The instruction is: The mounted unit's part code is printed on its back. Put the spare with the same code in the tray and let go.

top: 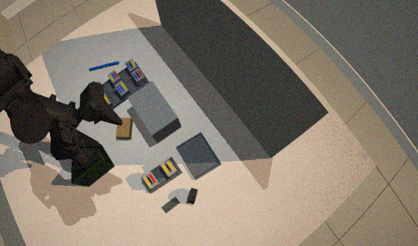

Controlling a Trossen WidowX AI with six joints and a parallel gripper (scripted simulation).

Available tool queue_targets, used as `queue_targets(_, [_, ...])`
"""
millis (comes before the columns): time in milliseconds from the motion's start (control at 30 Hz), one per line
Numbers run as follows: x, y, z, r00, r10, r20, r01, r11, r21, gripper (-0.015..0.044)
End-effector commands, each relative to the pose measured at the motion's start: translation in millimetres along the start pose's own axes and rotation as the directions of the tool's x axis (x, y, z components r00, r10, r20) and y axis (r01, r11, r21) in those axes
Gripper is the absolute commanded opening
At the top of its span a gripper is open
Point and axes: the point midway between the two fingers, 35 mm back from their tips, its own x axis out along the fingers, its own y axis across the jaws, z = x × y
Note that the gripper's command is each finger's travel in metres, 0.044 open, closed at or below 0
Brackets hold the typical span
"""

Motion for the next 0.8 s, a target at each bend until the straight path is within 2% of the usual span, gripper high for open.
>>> queue_targets(0, [42,40,-39,0.991,-0.096,-0.095,0.047,0.905,-0.423,0.0440])
queue_targets(133, [76,61,-75,0.971,-0.180,-0.155,0.020,0.714,-0.700,0.0440])
queue_targets(267, [109,75,-113,0.943,-0.266,-0.200,-0.055,0.469,-0.882,0.0440])
queue_targets(400, [142,81,-156,0.905,-0.357,-0.230,-0.169,0.194,-0.966,0.0440])
queue_targets(533, [173,79,-198,0.861,-0.445,-0.245,-0.303,-0.062,-0.951,0.0440])
queue_targets(767, [177,78,-203,0.855,-0.456,-0.246,-0.320,-0.092,-0.943,0.0440])
